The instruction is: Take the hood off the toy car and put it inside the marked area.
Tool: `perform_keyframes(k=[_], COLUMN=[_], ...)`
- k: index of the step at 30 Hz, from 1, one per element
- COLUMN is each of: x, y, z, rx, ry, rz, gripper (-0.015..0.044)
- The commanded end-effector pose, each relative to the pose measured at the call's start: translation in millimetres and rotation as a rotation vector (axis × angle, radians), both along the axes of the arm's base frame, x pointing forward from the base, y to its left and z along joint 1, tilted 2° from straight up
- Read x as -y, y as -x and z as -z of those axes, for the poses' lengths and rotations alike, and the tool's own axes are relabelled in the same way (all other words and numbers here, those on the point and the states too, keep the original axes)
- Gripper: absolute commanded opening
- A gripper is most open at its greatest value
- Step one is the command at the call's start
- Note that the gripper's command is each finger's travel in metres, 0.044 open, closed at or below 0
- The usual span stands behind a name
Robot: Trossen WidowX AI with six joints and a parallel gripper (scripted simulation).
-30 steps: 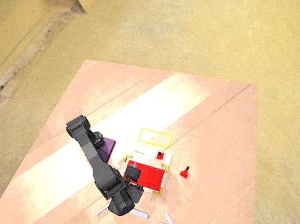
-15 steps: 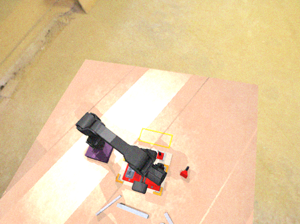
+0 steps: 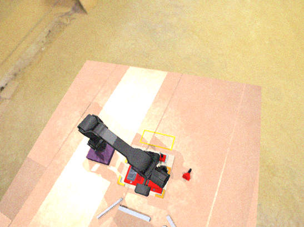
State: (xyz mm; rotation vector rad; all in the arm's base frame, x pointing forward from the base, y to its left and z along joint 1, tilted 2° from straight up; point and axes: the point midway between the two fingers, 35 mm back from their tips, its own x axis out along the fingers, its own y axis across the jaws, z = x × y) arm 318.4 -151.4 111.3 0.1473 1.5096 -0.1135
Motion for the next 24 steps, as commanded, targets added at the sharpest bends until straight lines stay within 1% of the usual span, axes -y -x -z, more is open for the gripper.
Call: perform_keyframes(k=[1, 24], x=[0.5, -0.6], y=[-0.4, -2.9], z=[4.3, 22.5], rx=[-0.003, -0.003], ry=[0.004, 0.004], rz=[0.004, 0.004], gripper=[0.044, 0.044])
